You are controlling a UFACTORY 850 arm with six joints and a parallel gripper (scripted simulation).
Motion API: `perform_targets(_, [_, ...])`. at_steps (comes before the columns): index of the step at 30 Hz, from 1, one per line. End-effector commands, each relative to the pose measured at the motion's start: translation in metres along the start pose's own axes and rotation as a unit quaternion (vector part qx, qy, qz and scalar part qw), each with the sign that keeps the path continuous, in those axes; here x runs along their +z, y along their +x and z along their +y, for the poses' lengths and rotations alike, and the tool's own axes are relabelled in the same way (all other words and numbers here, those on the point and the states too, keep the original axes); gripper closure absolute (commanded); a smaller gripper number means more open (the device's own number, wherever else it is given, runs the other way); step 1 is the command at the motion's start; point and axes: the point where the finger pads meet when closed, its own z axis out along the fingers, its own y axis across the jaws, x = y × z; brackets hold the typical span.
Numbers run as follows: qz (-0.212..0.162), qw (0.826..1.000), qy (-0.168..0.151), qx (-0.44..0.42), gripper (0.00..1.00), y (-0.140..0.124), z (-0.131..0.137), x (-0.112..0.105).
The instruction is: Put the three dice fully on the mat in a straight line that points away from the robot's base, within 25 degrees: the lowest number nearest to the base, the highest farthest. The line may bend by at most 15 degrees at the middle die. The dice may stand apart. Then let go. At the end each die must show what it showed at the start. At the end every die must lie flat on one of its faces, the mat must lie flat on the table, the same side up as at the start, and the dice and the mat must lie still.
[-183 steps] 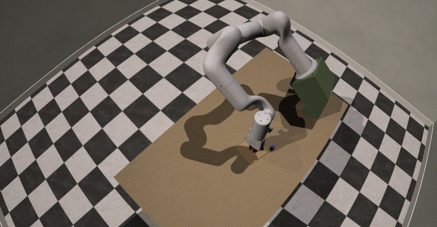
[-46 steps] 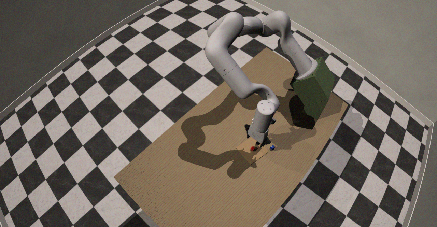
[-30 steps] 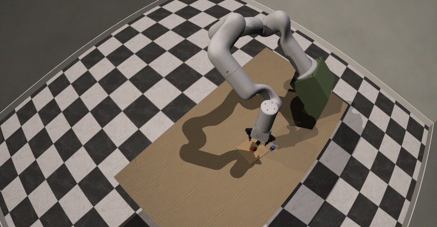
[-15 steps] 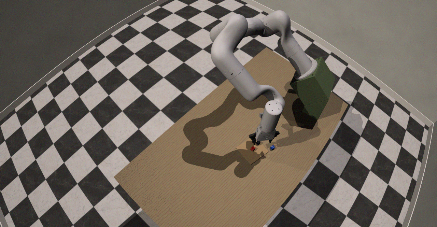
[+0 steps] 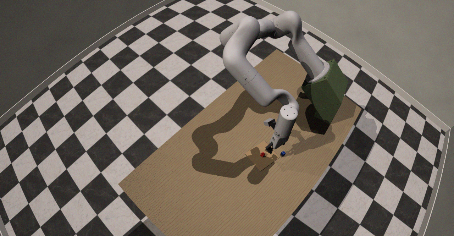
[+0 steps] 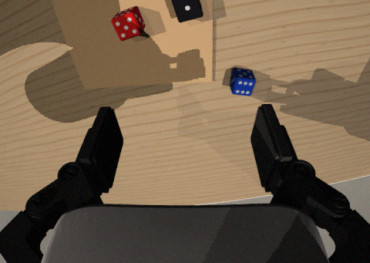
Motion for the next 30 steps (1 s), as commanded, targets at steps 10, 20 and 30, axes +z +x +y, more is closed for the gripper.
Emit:
perform_targets(10, [0.001,0.975,-0.005,-0.224,0.00,-0.010,0.016,0.002])
perform_targets(20, [0.000,0.928,-0.005,-0.372,0.00,-0.017,0.028,0.005])
perform_targets(30, [0.000,0.857,-0.005,-0.516,0.00,-0.023,0.041,0.007])
